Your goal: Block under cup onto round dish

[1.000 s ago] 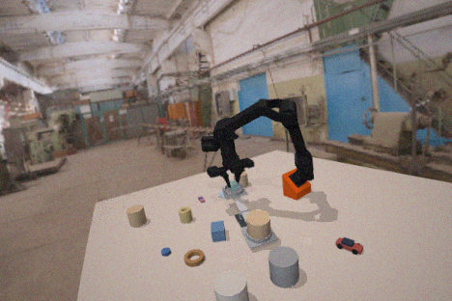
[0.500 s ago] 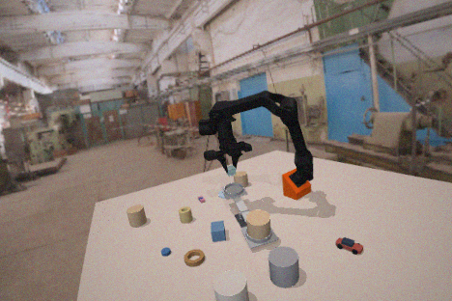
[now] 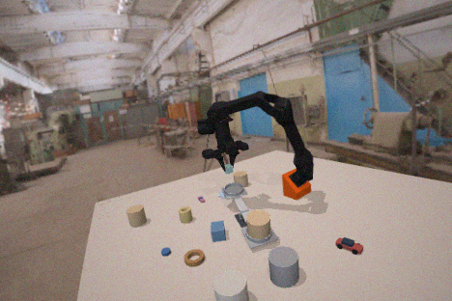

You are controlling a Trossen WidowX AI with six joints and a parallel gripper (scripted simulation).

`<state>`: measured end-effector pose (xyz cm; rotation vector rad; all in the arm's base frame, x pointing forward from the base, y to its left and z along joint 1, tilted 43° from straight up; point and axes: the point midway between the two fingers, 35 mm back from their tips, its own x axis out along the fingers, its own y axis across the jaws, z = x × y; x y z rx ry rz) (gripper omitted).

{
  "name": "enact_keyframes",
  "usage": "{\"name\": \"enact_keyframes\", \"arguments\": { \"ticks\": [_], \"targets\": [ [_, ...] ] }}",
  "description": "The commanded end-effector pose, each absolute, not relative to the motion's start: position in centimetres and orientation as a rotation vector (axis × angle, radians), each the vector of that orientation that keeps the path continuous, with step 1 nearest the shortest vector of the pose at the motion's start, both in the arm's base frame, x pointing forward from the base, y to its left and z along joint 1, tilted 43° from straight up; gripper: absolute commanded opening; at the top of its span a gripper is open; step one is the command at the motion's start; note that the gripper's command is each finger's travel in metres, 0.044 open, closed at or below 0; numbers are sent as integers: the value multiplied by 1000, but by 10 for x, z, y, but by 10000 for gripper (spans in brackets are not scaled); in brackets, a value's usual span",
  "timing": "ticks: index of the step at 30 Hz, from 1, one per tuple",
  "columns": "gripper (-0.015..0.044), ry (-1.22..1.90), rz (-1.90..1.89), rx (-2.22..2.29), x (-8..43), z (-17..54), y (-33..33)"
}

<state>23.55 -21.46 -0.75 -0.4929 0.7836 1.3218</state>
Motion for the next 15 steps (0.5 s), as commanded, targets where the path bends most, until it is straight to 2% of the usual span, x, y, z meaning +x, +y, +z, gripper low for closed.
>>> {"name": "enact_keyframes", "arguments": {
  "ticks": [1,15],
  "targets": [
    [0,785,1322,-497,230,-30,-222],
    [0,787,1321,-500,206,-106,-233]
  ]
}}
